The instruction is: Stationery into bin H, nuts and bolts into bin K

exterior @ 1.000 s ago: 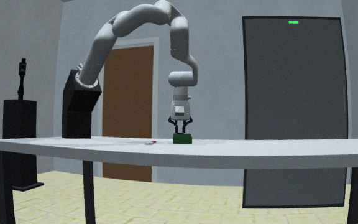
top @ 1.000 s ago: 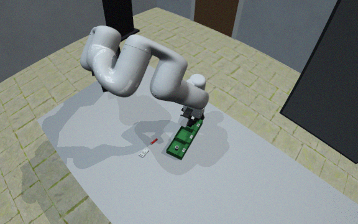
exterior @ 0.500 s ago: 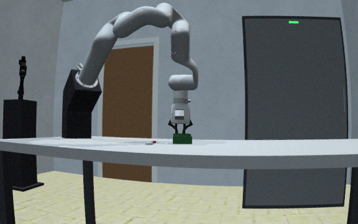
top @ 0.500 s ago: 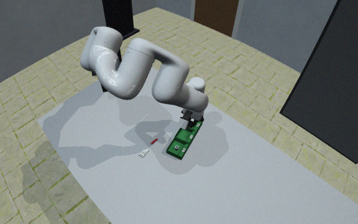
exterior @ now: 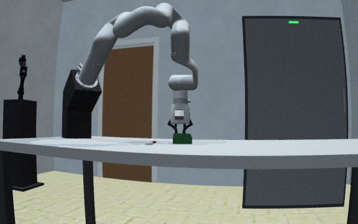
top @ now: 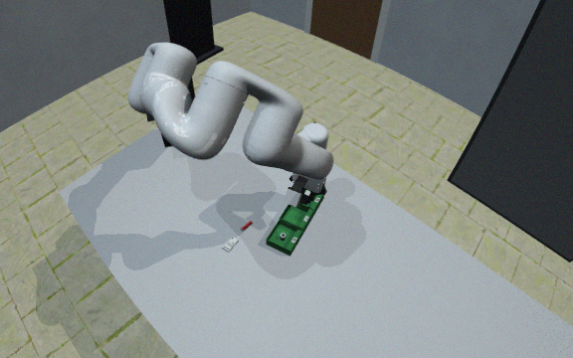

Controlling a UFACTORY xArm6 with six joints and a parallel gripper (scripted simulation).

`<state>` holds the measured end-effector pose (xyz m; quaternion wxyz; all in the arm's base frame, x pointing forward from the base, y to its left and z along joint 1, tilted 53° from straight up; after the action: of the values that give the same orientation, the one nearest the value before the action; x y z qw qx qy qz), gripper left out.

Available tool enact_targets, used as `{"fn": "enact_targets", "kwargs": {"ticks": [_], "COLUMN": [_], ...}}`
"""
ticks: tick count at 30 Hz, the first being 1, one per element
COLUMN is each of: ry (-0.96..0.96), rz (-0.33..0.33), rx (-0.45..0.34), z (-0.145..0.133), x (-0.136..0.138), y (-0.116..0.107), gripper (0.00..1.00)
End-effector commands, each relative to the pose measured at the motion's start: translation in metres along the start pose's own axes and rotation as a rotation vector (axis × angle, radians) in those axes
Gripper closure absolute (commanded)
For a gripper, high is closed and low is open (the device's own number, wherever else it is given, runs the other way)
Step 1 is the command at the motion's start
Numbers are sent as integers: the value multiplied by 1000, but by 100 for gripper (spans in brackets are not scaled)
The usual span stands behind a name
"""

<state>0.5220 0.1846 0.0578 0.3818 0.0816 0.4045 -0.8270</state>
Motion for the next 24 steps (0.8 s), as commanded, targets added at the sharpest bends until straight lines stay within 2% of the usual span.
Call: {"fn": "enact_targets", "kwargs": {"ticks": [1,10,24], "ry": [0,0,0], "rz": [2,2,2], "rx": [-1,-1,-1], "z": [0,0,0], "x": [-1,-1,-1], "y": [-1,-1,-17], "gripper": [71,71,71]}}
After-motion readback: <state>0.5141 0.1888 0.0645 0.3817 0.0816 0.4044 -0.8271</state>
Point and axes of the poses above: the point where the finger pads meet when closed, its own y axis out along the fingers, its own x axis across the jaws, z = x × y, the point moved 1 cm from there along -y, back along the fingers, and after that the axes turned 6 degrees about -y, right-handed, at the moved point
